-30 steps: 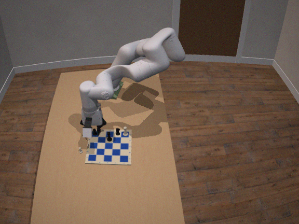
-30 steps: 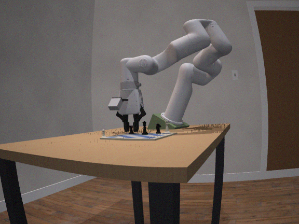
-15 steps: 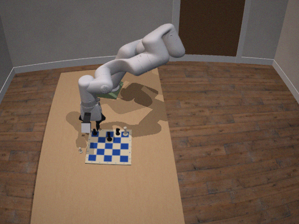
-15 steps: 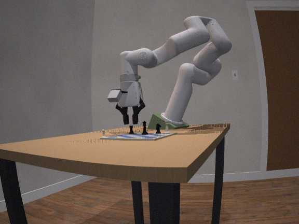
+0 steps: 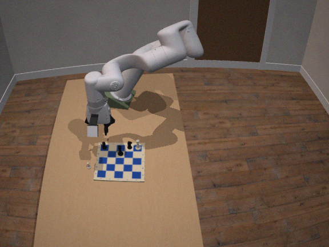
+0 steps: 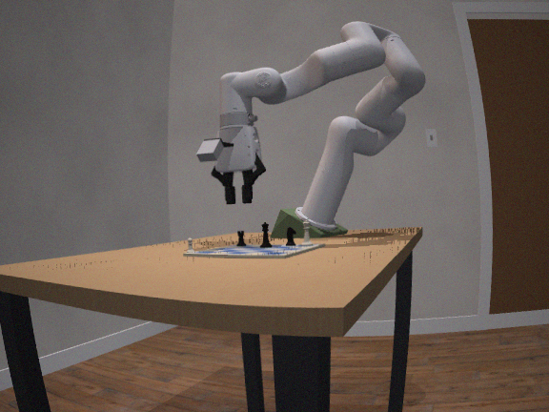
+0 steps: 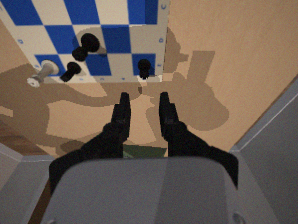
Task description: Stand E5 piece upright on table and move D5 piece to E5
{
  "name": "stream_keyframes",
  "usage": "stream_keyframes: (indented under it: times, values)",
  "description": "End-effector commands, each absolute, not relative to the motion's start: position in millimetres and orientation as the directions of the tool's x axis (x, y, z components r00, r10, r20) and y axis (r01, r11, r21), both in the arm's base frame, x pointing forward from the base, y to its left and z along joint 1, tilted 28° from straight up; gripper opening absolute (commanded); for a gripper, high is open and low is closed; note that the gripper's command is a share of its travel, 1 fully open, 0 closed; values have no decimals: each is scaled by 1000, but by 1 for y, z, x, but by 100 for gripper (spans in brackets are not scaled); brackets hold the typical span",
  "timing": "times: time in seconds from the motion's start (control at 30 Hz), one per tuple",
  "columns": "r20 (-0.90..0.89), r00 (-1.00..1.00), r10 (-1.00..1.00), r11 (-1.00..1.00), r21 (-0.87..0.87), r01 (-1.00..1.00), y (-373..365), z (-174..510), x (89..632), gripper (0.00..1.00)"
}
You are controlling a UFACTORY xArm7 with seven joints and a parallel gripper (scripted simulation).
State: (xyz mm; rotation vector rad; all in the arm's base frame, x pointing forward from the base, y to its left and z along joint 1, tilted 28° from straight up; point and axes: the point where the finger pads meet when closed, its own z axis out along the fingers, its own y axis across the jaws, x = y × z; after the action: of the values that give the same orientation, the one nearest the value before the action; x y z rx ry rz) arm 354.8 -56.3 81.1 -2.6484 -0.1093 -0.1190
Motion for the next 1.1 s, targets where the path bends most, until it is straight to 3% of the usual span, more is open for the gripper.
stream_keyframes:
  times: [0.0,0.03,1.07]
  values:
    - [106,993,55,-882,-462,98,-59,86,355,37]
    - [106,993,55,-882,-462,98,-59,86,355,100]
    - [106,993,55,-882,-462,98,-65,98,354,100]
